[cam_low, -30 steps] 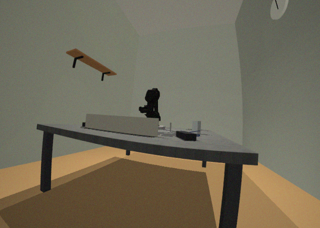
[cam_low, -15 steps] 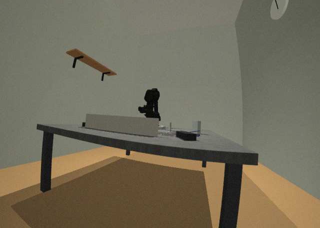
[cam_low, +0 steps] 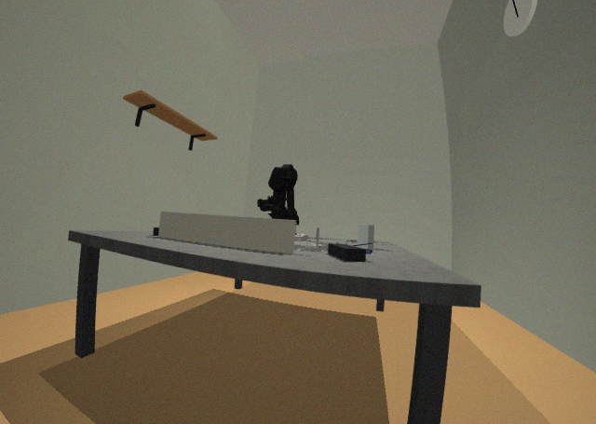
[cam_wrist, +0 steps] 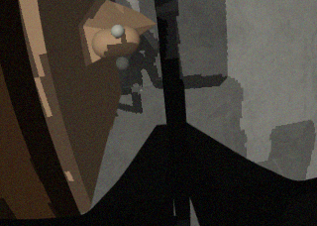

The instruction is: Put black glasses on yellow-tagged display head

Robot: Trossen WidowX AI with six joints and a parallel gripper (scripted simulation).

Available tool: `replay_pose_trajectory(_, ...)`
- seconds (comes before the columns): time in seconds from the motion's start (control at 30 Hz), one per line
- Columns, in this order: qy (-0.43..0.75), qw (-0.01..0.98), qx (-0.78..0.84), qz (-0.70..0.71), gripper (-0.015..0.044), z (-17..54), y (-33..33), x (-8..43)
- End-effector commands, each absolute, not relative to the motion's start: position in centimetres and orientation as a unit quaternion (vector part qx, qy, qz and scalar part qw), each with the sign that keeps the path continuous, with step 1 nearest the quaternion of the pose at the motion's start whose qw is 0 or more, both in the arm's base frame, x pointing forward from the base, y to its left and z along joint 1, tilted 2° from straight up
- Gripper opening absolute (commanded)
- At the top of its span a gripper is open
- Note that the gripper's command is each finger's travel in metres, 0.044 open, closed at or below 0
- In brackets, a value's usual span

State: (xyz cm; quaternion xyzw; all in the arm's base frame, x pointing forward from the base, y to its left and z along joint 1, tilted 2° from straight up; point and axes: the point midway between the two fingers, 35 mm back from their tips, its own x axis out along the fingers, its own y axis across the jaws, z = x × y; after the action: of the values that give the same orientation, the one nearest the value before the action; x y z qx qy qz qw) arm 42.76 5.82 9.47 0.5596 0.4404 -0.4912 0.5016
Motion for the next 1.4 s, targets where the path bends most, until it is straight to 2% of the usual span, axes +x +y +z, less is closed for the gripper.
replay_pose_trajectory(0.0,0.442,0.501,0.56,-0.491,0.0,9.2,5.8,42.8)
replay_pose_trajectory(0.17,0.442,0.501,0.56,-0.491,0.0,9.1,5.8,42.8)
replay_pose_trajectory(0.3,0.441,0.501,0.559,-0.491,0.0105,9.2,5.8,42.8)
replay_pose_trajectory(0.97,0.455,0.489,0.547,-0.504,0.0107,12.6,5.7,42.4)
replay_pose_trajectory(1.37,0.456,0.488,0.546,-0.505,0.0107,13.2,6.1,38.3)
